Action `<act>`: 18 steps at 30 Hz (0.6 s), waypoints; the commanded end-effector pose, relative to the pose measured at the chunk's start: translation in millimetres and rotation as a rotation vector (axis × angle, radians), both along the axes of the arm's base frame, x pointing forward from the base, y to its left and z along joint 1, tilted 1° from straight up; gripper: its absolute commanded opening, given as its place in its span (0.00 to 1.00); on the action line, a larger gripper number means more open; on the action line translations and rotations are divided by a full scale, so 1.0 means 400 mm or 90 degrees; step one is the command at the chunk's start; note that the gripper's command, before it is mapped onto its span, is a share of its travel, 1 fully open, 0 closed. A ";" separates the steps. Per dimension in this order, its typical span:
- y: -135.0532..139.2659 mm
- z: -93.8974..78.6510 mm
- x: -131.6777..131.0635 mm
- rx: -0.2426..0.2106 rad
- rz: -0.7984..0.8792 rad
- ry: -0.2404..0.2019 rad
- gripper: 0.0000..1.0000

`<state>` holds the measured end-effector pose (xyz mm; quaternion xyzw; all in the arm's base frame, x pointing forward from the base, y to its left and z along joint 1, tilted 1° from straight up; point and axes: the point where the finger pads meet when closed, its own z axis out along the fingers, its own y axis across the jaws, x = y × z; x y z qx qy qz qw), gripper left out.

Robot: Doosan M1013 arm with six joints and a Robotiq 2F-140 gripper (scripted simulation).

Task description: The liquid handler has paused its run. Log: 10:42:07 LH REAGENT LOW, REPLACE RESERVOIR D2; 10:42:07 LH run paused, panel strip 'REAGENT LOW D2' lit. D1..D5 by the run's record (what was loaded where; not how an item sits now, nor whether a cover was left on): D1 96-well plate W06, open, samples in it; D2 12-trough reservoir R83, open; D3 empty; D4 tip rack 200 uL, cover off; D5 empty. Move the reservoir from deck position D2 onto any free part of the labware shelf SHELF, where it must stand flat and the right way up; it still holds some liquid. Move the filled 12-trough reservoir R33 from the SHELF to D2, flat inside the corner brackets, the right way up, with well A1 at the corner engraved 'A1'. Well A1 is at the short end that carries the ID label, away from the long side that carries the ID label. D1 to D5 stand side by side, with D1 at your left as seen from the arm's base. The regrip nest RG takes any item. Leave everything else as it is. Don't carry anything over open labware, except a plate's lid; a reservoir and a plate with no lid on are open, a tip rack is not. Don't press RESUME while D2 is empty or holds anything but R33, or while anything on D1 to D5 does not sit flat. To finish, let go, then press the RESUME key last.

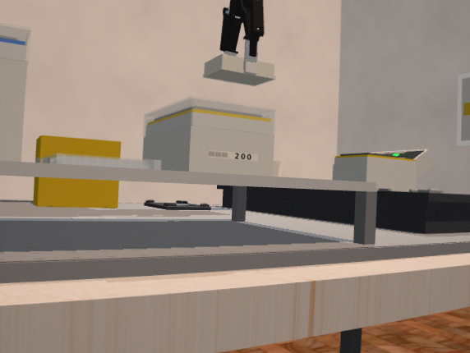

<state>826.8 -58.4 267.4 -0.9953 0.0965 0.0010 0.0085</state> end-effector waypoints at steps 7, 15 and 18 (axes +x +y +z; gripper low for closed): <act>0.041 0.001 0.007 0.000 0.000 0.000 0.00; 0.035 0.001 0.042 0.000 0.000 0.000 0.00; 0.033 0.001 0.053 0.000 0.000 0.000 0.00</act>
